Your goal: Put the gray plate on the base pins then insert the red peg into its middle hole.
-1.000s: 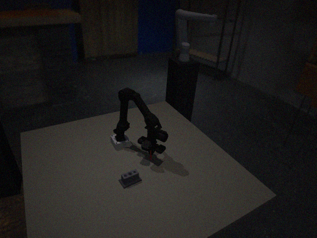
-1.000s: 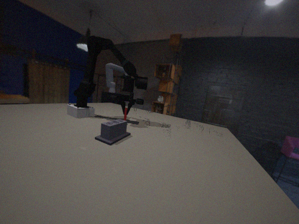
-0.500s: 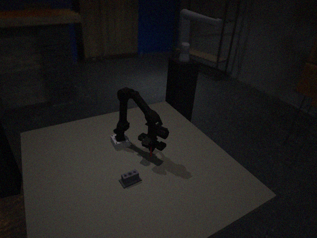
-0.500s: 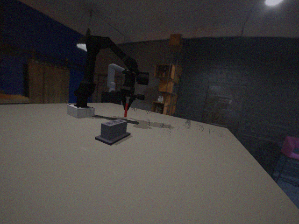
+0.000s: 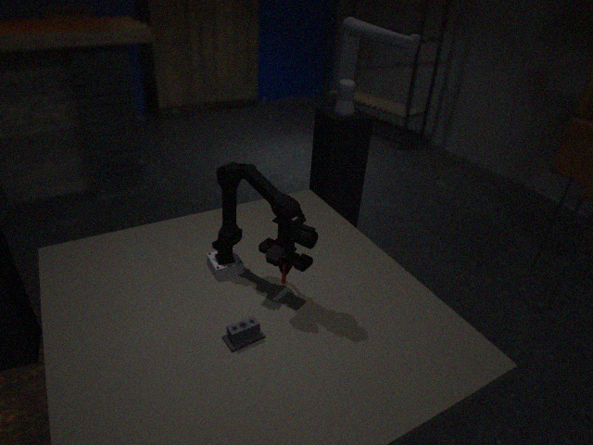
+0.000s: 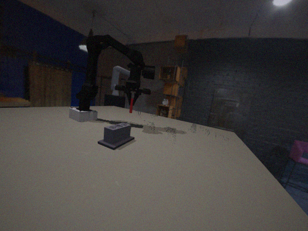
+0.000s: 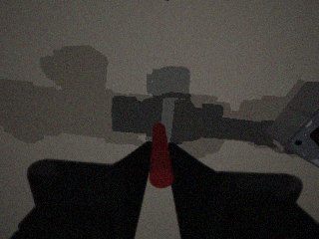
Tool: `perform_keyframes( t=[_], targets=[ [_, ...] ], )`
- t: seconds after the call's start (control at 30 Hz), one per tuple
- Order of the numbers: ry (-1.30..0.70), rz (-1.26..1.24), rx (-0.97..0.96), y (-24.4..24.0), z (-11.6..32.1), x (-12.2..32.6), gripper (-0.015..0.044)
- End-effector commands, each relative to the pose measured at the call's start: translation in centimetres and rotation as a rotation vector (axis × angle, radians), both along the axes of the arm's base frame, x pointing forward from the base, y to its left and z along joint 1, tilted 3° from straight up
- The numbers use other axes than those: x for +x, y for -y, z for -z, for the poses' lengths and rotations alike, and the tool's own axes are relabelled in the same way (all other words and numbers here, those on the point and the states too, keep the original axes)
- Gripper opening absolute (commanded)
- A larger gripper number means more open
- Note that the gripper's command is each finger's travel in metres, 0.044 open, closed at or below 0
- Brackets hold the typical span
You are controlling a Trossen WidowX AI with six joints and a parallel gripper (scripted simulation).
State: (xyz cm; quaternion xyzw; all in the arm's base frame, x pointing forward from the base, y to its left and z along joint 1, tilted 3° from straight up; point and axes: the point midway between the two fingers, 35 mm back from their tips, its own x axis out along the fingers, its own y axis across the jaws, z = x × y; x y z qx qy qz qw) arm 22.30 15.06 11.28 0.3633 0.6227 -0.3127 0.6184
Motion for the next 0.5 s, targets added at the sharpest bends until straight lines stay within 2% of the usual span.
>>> perform_keyframes(
  t=[0.0, 0.47],
  targets=[
    [-0.003, 0.001, -0.001, 0.1, 0.2, 0.1, 0.0],
    [0.004, 0.014, 0.004, 2.2, 0.1, 2.9, 0.0]
  ],
)
